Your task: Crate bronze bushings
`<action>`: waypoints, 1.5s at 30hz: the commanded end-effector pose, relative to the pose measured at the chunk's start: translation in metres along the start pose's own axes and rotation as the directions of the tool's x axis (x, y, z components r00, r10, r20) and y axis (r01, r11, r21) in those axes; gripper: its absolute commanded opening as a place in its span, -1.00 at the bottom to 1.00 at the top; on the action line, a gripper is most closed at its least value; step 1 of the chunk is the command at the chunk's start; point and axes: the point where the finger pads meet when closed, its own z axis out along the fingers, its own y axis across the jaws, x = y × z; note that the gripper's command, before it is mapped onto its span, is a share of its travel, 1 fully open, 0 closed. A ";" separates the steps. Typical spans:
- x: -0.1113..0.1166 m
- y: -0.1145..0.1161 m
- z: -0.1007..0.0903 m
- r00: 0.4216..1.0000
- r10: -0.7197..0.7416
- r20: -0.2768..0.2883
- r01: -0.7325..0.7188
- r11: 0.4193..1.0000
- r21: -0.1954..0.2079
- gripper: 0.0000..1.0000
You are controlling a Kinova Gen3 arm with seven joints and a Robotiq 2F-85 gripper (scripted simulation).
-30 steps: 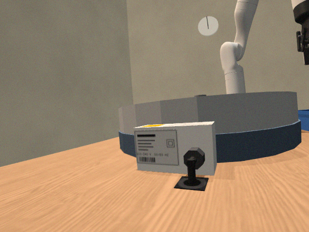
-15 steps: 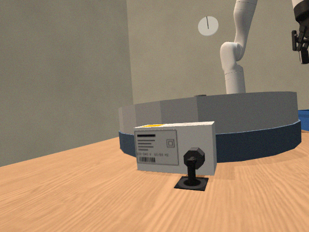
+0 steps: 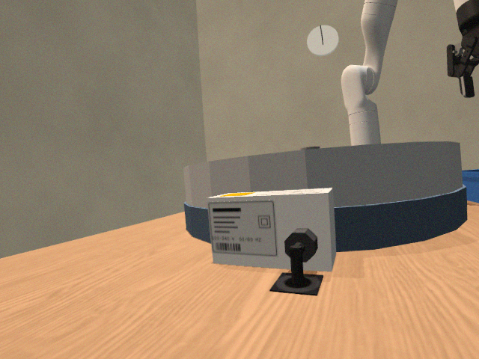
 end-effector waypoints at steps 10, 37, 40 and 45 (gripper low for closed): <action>0.000 0.001 -0.003 0.980 -0.197 0.000 0.197 0.980 -0.003 1.00; 0.000 0.003 -0.007 0.879 -0.478 0.001 0.478 0.879 -0.003 1.00; 0.000 0.003 -0.007 0.879 -0.478 0.001 0.478 0.879 -0.003 1.00; 0.001 0.004 -0.009 0.733 -0.680 0.001 0.680 0.733 -0.003 1.00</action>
